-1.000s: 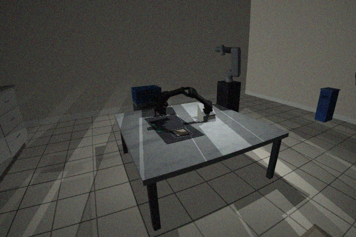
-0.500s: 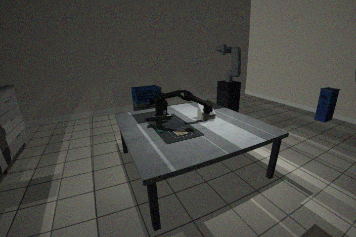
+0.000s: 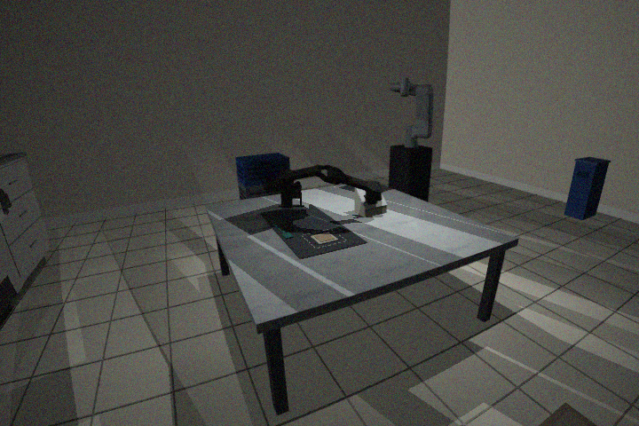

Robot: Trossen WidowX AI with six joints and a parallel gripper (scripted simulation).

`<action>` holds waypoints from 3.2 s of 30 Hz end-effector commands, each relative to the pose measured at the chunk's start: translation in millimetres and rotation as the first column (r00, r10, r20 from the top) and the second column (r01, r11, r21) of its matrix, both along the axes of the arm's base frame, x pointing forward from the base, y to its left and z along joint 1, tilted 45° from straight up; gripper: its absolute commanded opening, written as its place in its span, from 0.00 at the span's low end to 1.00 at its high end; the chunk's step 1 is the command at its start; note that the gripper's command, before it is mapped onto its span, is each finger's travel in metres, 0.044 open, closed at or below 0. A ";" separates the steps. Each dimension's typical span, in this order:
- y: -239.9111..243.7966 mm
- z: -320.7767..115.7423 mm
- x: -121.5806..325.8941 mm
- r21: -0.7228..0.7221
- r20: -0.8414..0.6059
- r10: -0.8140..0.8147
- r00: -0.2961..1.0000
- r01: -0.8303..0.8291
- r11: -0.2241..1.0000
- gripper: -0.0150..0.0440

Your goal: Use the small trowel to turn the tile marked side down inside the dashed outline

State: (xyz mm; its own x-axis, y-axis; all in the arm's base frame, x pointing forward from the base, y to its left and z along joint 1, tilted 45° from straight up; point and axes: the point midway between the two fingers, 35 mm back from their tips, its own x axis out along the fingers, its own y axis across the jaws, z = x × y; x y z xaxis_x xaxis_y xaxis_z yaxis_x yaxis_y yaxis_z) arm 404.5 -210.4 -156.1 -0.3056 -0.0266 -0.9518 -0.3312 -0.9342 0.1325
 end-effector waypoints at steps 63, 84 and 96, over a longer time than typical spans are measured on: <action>-11.5 54.9 -51.8 0.016 -0.032 -0.009 0.999 0.009 1.000 0.76; -11.5 54.9 -51.8 0.016 -0.032 -0.009 0.999 0.009 1.000 0.76; -11.5 54.9 -51.8 0.016 -0.032 -0.009 0.999 0.009 1.000 0.76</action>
